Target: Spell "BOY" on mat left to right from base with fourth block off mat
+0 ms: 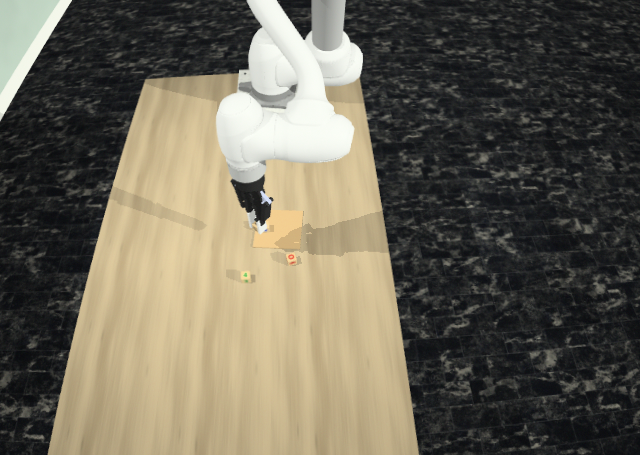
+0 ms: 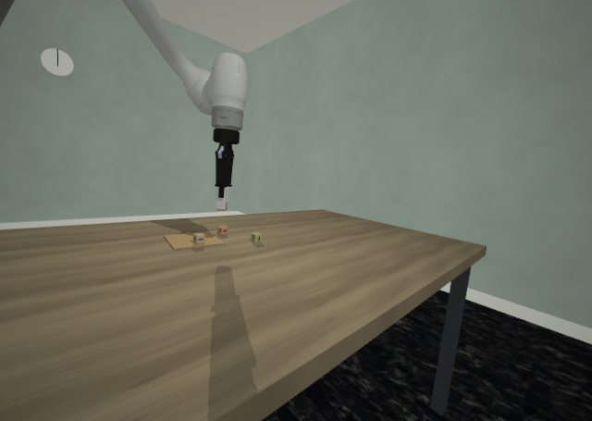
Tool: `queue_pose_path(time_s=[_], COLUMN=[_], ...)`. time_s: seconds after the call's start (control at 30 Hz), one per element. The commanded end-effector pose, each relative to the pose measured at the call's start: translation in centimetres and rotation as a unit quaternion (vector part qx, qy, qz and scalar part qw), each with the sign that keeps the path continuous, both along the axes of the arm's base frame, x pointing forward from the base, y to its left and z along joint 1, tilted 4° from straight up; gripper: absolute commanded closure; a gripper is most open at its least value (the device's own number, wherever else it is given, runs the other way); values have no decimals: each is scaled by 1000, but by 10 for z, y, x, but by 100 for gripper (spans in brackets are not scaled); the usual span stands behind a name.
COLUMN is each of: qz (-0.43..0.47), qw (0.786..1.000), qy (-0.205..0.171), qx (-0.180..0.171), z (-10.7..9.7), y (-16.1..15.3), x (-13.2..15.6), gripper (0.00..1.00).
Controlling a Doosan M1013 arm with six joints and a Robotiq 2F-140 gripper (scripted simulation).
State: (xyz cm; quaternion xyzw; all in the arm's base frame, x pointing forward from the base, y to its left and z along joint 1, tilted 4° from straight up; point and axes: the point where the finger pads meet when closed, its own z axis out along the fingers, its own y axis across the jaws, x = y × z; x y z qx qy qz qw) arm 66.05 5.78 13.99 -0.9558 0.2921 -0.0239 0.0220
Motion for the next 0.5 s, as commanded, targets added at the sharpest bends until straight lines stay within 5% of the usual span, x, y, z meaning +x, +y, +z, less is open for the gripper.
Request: queue_pose_path(time_s=[0.0,0.47], qz=[69,233], qw=[998,972], qy=[-5,-10], qx=[-2,-12], z=[0,-1], y=[16,50], x=[-14,-49], gripper=[87,87])
